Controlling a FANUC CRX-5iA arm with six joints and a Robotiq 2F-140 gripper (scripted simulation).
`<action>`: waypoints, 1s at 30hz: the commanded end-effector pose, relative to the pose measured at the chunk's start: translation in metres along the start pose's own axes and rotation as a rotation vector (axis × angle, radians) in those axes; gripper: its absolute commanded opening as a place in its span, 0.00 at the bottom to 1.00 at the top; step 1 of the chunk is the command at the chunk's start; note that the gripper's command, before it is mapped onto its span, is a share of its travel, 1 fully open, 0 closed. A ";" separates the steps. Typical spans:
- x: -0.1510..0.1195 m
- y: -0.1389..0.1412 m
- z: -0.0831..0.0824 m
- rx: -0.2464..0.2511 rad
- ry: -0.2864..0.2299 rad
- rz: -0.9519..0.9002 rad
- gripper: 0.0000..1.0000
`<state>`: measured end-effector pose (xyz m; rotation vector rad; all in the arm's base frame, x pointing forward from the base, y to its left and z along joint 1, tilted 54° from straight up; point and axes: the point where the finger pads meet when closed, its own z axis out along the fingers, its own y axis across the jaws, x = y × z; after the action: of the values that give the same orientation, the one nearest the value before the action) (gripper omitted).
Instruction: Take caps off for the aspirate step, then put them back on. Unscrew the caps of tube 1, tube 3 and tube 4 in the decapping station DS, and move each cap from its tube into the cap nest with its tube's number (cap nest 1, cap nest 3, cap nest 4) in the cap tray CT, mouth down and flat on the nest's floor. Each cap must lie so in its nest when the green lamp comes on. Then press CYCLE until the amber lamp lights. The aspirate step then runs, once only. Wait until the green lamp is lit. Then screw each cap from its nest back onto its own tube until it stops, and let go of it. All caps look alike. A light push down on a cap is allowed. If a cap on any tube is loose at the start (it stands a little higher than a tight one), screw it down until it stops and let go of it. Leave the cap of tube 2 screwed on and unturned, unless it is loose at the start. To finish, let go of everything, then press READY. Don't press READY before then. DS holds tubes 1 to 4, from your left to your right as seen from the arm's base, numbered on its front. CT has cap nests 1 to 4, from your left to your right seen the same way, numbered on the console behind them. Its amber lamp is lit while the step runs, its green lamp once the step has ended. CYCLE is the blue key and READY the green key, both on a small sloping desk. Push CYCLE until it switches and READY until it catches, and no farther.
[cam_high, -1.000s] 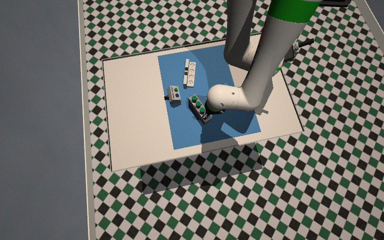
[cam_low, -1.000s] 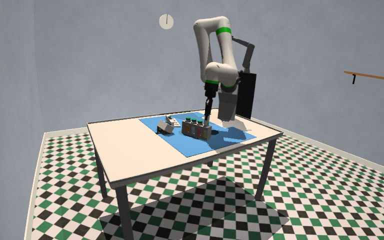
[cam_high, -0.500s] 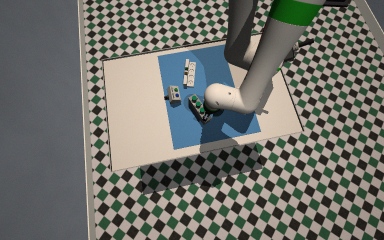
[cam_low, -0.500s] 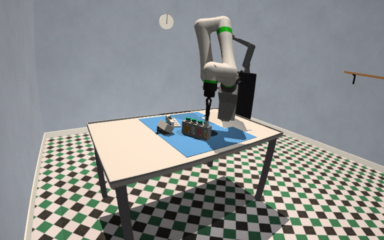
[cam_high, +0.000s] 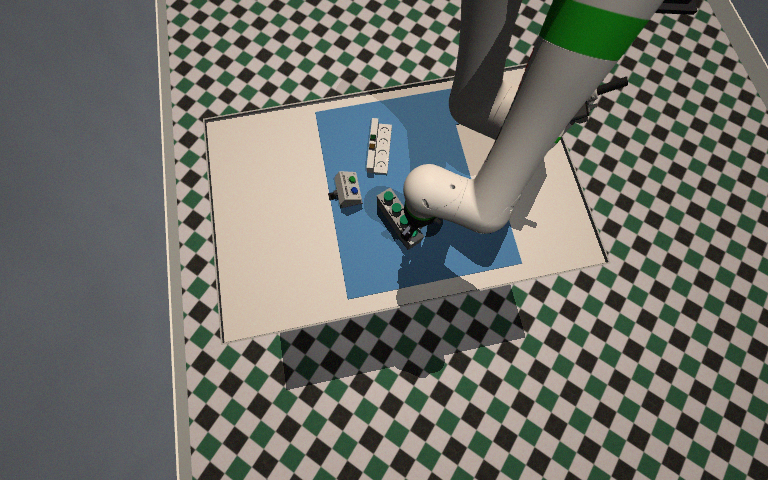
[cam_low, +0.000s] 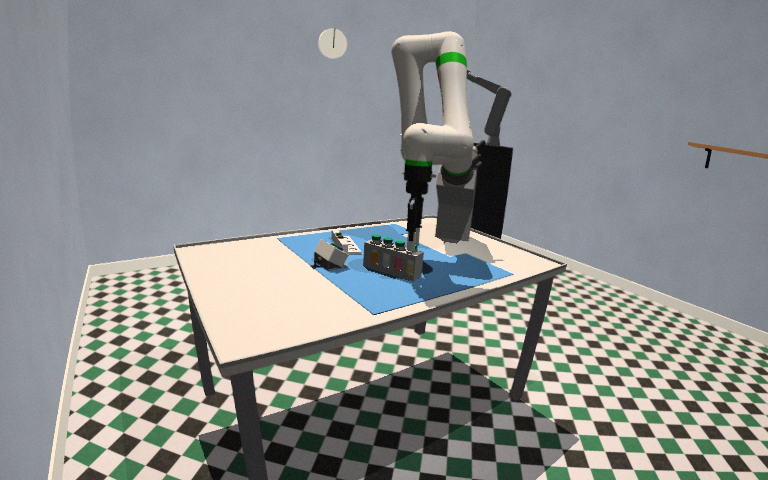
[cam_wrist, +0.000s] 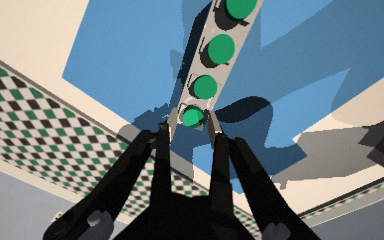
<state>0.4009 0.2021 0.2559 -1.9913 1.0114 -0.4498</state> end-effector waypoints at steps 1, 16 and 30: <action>0.000 0.000 0.000 0.003 0.021 0.239 0.35; 0.000 0.000 0.000 0.009 0.020 0.786 0.35; 0.001 0.000 0.000 0.009 0.020 0.786 0.00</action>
<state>0.4012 0.2019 0.2561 -1.4273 1.6711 -0.0224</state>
